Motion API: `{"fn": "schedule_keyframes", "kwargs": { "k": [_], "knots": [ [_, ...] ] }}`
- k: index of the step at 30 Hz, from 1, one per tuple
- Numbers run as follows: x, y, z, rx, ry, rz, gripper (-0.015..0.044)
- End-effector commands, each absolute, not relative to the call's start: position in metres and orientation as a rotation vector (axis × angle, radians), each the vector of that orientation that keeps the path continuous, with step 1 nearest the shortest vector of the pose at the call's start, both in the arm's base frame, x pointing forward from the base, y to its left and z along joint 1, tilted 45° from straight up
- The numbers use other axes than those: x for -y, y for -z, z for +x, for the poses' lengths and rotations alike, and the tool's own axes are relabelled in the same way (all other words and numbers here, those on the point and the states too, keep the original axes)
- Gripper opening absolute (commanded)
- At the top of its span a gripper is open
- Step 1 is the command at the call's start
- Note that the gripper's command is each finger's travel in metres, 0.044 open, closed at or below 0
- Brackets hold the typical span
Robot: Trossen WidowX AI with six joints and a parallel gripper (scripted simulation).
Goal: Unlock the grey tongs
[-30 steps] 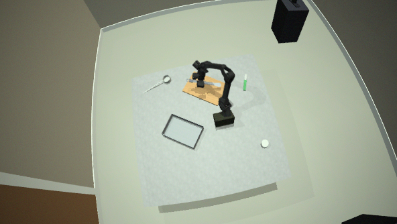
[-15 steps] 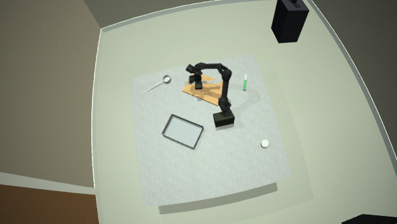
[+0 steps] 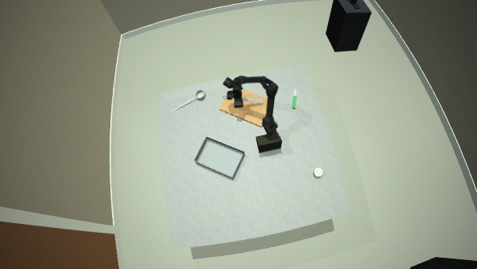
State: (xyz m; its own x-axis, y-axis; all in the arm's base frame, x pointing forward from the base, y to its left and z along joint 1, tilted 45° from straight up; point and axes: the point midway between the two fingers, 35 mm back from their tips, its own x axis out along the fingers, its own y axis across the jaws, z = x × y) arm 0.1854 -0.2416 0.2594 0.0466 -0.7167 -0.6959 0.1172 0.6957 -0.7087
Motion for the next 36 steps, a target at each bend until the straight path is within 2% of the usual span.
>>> {"fn": "schedule_keyframes", "kwargs": {
  "k": [1,17,36],
  "knots": [
    [0.245,-0.254,0.186,-1.394,0.677,-0.545,-0.015],
    [0.259,-0.241,0.186,-1.394,0.678,-0.547,-0.015],
    [0.258,-0.242,0.186,-1.393,0.686,-0.544,0.0349]
  ]
}}
